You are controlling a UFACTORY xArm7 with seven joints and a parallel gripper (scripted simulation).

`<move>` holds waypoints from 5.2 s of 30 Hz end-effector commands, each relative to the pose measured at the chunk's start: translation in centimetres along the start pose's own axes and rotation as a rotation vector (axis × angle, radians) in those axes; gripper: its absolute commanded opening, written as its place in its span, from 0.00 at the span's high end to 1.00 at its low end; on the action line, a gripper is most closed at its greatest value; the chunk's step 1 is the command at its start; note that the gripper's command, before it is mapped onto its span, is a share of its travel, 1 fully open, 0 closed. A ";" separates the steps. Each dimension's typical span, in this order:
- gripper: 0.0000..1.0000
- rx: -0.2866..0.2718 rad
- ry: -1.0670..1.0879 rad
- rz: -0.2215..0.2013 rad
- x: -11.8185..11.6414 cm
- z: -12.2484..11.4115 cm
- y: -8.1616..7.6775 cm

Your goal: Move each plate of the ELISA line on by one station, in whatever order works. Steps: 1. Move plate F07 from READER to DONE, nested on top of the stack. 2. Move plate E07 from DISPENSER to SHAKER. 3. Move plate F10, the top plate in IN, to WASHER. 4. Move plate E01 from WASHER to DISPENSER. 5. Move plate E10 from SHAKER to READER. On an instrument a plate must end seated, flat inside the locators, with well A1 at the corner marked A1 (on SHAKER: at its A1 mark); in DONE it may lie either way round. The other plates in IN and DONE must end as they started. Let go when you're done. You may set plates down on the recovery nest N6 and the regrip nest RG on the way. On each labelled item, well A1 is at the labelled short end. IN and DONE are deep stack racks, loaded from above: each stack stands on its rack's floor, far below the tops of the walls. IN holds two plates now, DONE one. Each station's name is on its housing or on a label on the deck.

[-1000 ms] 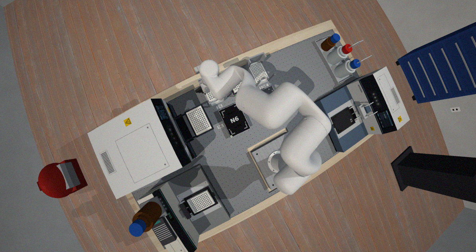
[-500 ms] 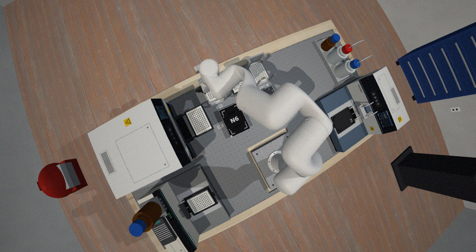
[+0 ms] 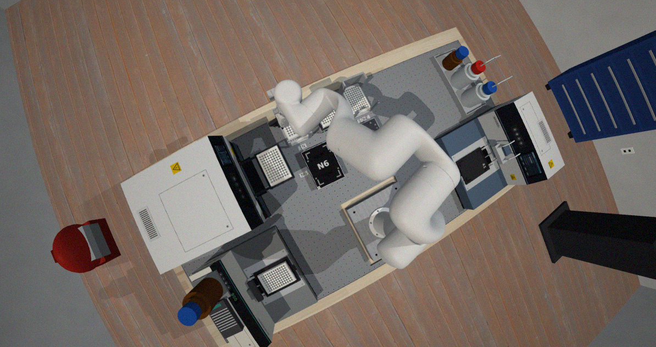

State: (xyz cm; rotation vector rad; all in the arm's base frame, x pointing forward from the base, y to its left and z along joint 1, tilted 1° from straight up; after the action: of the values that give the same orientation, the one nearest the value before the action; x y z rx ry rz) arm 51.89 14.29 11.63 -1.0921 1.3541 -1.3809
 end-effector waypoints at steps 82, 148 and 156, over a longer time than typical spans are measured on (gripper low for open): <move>1.00 0.007 0.000 0.004 -0.1 0.2 -8.2; 1.00 0.007 -0.316 0.002 9.3 -12.1 -8.7; 1.00 0.007 -0.351 0.002 11.4 -13.1 -8.7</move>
State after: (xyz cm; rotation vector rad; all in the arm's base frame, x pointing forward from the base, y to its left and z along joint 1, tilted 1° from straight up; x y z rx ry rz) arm 36.73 6.63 20.00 -1.2561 1.1130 -1.1408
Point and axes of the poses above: the point where the finger pads meet when closed, its own y axis out along the fingers, its own x axis across the jaws, z = x × y, the point moved 2 cm from there along -y, back along the fingers, and after that the axes turned 11 degrees about y, right-handed, at the moved point
